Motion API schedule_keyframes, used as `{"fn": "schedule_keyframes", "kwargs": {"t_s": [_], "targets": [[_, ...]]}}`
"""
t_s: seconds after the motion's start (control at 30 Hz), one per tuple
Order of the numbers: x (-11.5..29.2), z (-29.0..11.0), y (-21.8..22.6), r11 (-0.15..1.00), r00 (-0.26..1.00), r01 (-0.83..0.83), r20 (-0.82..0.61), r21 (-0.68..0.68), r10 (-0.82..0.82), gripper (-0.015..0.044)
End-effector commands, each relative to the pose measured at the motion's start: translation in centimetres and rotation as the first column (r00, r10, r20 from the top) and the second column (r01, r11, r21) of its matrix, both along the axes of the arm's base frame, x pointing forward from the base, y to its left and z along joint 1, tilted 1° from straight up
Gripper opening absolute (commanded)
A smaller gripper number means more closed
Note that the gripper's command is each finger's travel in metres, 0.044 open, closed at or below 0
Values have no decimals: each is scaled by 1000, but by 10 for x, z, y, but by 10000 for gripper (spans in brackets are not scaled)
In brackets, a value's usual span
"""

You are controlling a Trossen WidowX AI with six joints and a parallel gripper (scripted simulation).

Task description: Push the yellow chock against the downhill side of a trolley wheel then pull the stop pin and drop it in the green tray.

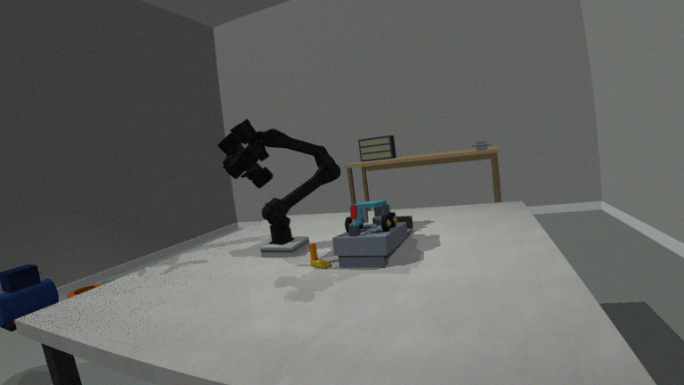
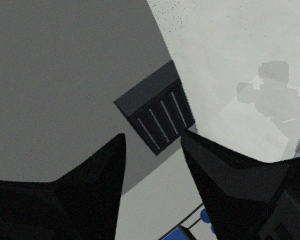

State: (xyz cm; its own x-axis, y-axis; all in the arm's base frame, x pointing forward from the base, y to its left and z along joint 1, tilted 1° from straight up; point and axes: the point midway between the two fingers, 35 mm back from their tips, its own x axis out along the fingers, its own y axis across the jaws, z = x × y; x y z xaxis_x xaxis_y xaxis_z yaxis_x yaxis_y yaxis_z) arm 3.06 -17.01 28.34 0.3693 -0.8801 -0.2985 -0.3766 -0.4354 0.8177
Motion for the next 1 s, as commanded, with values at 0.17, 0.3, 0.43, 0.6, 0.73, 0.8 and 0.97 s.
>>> {"fn": "schedule_keyframes", "kwargs": {"t_s": [0.17,0.3,0.43,0.6,0.73,0.8,0.97], "targets": [[14,-16,-11,963,897,-268,-362,13,255,190],[23,-25,-14,917,783,-397,-505,43,363,190],[33,-34,-17,847,629,-525,-631,86,454,190],[47,-45,-18,722,390,-674,-754,157,528,190],[60,-55,-17,594,175,-771,-822,228,542,190],[65,-59,-16,524,64,-809,-846,267,530,190],[80,-71,-13,331,-207,-866,-871,375,446,190]]}}
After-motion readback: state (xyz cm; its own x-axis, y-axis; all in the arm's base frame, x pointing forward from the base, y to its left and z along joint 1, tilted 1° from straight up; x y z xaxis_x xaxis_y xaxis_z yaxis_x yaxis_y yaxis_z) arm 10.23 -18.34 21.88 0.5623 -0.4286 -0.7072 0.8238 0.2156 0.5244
